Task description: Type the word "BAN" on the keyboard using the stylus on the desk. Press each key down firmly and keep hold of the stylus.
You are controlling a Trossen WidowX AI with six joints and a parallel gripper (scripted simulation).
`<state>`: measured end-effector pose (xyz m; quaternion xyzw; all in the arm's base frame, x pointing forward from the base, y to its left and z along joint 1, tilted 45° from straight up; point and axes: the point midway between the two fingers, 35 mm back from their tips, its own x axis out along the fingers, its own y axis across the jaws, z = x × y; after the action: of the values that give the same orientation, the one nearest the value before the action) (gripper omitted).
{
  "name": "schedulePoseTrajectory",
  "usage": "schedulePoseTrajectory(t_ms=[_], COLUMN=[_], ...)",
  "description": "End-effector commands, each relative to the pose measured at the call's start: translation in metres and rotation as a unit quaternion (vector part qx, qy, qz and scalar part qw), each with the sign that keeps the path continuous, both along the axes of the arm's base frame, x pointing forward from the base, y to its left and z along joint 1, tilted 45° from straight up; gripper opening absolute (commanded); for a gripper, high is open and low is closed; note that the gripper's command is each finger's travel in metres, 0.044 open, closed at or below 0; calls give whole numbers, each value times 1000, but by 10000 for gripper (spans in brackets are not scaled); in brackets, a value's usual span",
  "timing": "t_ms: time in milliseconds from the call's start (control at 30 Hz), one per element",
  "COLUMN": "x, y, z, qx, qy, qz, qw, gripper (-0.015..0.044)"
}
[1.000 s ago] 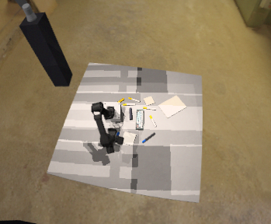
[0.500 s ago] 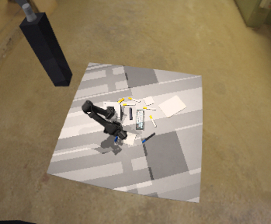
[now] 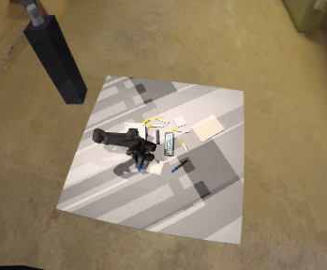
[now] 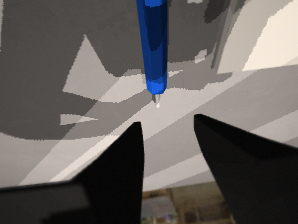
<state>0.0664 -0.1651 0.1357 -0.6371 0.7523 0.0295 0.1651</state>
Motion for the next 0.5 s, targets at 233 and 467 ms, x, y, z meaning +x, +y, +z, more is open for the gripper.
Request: schedulePoseTrajectory(t_ms=[233, 467], x=[-2, -2], y=[-4, -8], z=[-5, -9], qx=[-7, -8], qy=[-3, -3], qz=[0, 0], qw=[1000, 1000], gripper=[150, 150])
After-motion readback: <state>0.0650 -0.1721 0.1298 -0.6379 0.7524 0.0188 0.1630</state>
